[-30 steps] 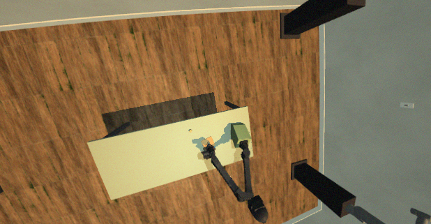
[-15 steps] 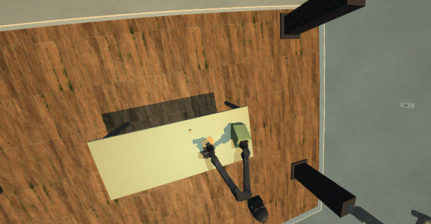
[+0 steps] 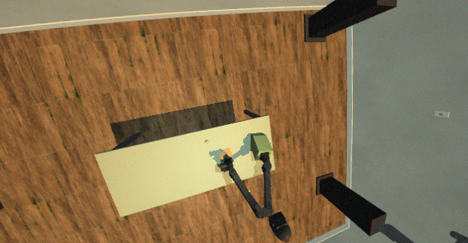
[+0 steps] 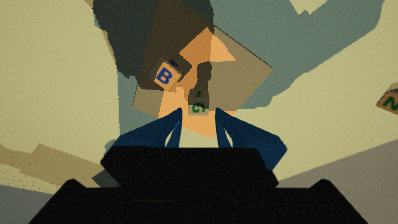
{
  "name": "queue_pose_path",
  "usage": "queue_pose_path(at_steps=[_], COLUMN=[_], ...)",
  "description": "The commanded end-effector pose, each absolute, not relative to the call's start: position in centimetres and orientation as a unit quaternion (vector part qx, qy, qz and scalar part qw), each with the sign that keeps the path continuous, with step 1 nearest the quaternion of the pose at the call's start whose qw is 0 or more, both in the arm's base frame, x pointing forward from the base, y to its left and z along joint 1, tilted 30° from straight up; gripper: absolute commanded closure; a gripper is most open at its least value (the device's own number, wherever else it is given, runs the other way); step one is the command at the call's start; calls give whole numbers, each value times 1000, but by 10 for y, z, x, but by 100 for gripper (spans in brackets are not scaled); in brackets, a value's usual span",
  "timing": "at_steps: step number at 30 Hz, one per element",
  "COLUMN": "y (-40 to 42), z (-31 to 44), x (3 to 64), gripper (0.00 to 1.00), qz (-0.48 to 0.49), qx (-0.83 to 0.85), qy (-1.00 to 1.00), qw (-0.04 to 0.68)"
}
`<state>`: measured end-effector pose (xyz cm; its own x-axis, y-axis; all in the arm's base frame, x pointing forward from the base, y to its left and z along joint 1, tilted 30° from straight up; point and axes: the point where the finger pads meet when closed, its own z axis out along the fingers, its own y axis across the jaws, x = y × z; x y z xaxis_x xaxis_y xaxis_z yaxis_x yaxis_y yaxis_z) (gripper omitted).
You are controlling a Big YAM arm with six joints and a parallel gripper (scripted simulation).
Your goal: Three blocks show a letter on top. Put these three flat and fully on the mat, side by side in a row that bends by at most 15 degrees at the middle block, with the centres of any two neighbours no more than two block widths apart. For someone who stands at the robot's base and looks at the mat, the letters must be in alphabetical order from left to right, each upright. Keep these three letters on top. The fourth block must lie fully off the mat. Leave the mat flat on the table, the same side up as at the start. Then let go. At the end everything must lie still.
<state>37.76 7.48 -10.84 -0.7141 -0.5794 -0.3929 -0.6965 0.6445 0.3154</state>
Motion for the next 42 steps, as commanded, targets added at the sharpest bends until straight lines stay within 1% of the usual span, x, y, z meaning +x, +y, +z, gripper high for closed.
queue_pose_path(at_steps=[1,27,37,38,42], y=[78,81,88,90,93], z=[-105,-113,-124,-115,-133], x=[387,386,392,396,388], gripper=[59,59,59,59,59], qz=[223,224,222,218,224], qx=[-357,-357,-358,-361,-357], qy=[897,897,896,894,897], qw=[139,135,139,150,135])
